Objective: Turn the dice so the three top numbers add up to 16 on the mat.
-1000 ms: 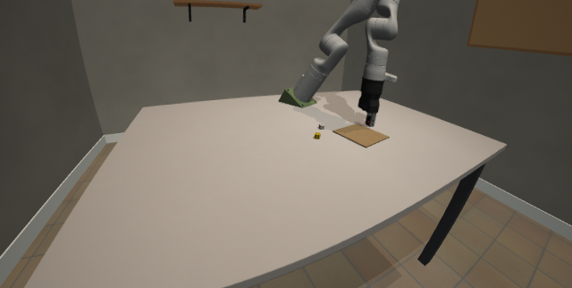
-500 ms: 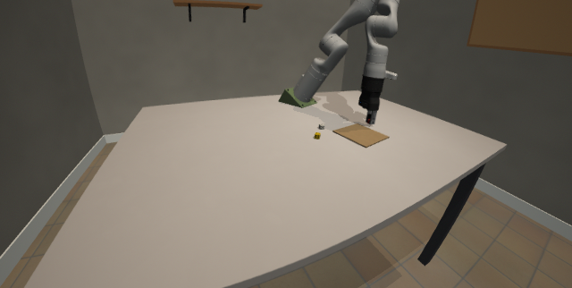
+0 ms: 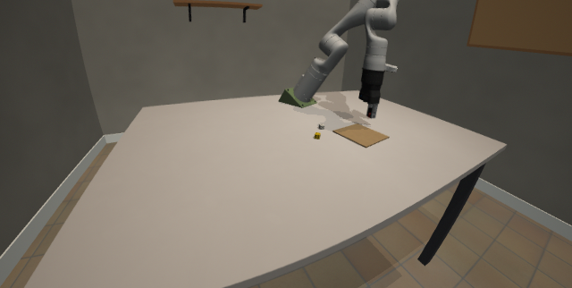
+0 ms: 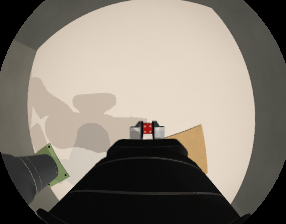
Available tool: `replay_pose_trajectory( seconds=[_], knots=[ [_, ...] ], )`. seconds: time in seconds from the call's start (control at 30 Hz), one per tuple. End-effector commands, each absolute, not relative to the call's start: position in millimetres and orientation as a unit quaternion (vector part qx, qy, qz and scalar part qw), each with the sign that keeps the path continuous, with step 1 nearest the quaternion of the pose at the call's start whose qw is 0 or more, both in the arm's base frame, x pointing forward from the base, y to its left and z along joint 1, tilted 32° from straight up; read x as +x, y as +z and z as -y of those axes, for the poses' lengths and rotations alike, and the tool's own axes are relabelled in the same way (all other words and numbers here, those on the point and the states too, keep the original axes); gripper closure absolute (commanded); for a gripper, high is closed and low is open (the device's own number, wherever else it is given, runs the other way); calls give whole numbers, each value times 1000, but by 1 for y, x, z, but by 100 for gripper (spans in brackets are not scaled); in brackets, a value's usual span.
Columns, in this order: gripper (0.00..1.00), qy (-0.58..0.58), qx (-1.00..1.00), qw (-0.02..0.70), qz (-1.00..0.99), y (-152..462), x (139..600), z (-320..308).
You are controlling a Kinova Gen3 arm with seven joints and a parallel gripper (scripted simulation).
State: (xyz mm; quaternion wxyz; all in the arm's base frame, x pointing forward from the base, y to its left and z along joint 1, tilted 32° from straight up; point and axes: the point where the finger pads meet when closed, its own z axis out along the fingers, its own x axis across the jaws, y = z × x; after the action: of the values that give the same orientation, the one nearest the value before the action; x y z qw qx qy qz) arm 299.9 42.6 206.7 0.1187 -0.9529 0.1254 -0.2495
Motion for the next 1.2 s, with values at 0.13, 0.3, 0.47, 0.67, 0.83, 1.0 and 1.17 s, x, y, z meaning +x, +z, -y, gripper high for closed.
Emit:
replay_pose_trajectory(
  seconds=[0.13,0.3,0.47,0.67,0.83,1.0,1.17],
  knots=[
    [66,-254,-953,112,-125,223,293,-38],
    [66,-254,-953,112,-125,235,286,-36],
    [66,-254,-953,112,-125,242,281,-35],
    [66,-254,-953,112,-125,253,274,-33],
    [66,-254,-953,112,-125,260,270,-31],
    [66,-254,-953,112,-125,263,269,-31],
    [66,-254,-953,112,-125,265,267,-31]
  ],
)
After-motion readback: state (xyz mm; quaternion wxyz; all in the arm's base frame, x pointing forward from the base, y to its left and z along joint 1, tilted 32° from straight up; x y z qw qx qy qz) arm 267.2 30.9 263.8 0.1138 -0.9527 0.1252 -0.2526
